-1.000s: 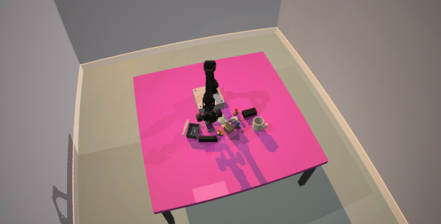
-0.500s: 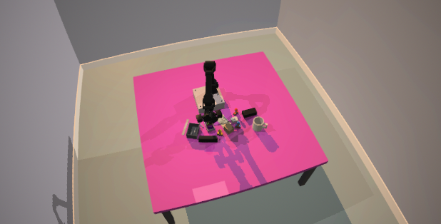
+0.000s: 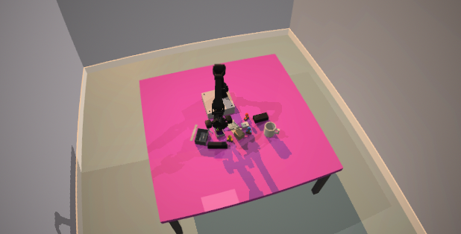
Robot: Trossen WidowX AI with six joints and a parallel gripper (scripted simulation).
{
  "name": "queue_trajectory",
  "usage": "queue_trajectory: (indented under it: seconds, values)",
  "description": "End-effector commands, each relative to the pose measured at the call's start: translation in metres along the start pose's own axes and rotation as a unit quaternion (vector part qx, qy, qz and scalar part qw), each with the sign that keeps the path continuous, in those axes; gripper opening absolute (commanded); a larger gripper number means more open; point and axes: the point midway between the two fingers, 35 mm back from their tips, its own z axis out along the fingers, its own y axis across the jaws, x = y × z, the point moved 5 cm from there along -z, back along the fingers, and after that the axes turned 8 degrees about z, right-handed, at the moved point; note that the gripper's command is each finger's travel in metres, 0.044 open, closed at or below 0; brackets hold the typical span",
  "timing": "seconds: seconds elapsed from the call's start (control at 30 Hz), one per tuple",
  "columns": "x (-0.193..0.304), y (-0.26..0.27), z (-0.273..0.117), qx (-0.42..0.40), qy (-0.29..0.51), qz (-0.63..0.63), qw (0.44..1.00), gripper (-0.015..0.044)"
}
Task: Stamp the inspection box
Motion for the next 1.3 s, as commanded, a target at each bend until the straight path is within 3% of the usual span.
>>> queue_trajectory:
  seconds: [0.0, 1.27]
  values:
    - [0.0005, -0.0004, 0.0016, 0.001, 0.0, 0.0, 1.0, 0.0]
    - [0.0006, -0.0004, 0.0058, 0.001, 0.0, 0.0, 1.0, 0.0]
